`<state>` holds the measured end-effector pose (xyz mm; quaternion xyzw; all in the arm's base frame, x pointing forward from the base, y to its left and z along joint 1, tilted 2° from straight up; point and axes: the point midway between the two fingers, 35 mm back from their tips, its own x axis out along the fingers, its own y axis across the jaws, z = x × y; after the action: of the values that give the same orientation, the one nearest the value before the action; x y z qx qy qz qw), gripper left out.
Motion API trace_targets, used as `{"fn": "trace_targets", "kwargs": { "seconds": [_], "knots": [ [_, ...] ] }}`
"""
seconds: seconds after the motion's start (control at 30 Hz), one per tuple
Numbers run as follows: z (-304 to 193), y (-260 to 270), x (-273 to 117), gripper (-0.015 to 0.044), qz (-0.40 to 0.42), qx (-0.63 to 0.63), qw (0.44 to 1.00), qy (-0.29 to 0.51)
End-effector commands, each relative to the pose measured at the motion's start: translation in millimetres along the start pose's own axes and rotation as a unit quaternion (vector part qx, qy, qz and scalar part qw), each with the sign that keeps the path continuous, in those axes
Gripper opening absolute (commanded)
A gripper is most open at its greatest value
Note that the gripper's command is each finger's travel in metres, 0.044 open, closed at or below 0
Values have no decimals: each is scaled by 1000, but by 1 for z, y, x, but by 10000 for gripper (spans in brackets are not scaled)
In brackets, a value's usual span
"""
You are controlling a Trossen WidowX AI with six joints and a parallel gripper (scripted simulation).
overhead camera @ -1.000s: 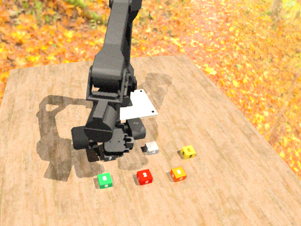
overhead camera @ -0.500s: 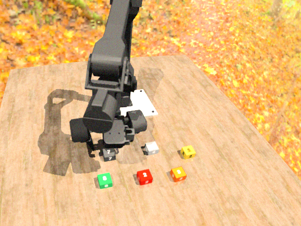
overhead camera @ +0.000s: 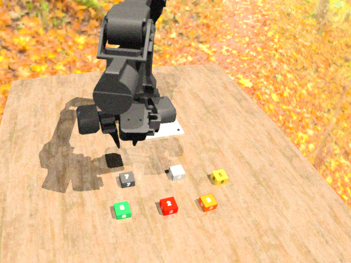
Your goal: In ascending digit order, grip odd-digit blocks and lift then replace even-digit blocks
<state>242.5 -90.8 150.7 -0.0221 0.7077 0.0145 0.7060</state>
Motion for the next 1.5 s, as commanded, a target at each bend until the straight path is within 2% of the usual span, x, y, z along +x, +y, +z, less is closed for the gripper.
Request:
{"fn": "trace_targets", "kwargs": {
  "seconds": [0.0,0.2,0.47,0.67,0.73,0.9,1.03,1.47],
  "knots": [
    [-2,0,-5,120,-1,1,1000,2],
    [0,0,-5,120,-1,1,1000,2],
    [74,-35,-7,120,-2,1,1000,-2],
    [80,-39,-6,120,-3,1,1000,-2],
    [81,-39,2,172,-3,1,1000,-2],
    [82,-39,66,304,-3,1,1000,-2],
    [81,-39,74,400,-3,1,1000,-2],
    [81,-39,90,400,-3,1,1000,-2]
  ]
}}
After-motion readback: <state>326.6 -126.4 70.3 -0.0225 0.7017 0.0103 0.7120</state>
